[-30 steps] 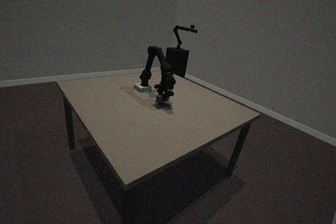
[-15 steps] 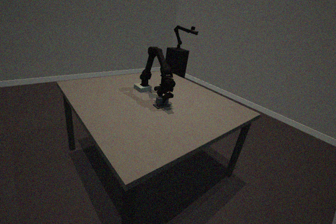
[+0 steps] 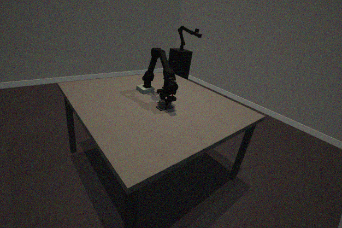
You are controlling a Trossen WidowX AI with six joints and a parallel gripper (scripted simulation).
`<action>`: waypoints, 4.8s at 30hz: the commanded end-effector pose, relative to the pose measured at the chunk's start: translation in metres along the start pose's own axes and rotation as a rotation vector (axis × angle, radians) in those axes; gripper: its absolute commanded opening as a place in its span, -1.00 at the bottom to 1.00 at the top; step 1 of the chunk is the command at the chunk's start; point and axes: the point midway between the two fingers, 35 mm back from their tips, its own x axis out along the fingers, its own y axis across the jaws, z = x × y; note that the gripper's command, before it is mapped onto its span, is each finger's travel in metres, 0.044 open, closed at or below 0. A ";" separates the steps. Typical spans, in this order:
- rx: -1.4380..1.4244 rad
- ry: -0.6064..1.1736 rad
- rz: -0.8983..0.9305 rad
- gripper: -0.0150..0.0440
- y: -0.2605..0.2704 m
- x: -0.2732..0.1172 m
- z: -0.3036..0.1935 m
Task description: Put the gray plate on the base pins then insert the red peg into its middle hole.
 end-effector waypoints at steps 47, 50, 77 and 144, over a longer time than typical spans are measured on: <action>1.006 0.000 0.006 1.00 0.029 -0.121 0.076; 1.249 0.000 0.008 1.00 0.040 -0.121 0.093; 2.663 0.013 0.017 1.00 0.115 -0.118 0.163; 2.663 0.014 0.017 0.64 0.120 -0.016 0.165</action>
